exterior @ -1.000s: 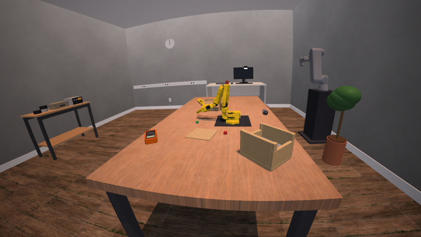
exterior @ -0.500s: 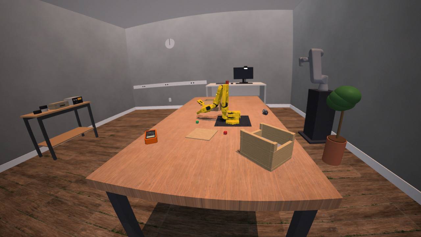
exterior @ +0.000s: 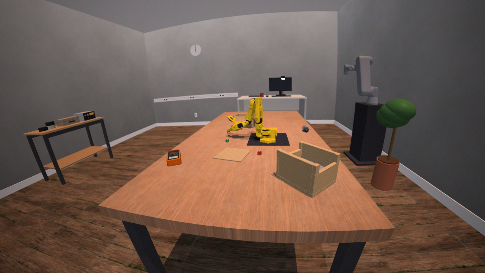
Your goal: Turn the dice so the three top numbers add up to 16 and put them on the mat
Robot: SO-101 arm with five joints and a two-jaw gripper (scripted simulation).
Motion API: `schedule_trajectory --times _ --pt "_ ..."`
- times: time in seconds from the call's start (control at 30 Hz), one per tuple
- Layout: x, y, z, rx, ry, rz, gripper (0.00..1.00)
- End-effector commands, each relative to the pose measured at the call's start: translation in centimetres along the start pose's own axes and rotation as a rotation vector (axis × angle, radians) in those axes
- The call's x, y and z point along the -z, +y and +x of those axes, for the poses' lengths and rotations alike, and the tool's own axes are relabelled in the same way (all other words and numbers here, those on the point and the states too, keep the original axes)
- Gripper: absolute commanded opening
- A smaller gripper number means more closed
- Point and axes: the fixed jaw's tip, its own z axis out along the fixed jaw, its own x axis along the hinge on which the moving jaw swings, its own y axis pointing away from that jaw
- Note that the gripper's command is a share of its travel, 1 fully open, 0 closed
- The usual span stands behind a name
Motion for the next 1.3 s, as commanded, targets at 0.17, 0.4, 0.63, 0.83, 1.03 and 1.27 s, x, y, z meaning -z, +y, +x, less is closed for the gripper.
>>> schedule_trajectory --times 0.17,0.4,0.63,0.83,1.03,1.27 --pt "-0.1 0.2 0.6 0.009 0.003 -0.007 0.00" --pt "-0.1 0.2 0.6 0.009 0.003 -0.007 0.00" --pt "-0.3 0.2 1.0 0.009 0.003 -0.007 0.00" --pt "-0.3 0.2 1.1 0.009 0.003 -0.007 0.00" --pt "-0.4 0.2 1.3 0.009 0.003 -0.007 0.00" --pt "-0.5 0.2 1.6 0.009 0.003 -0.007 0.00"
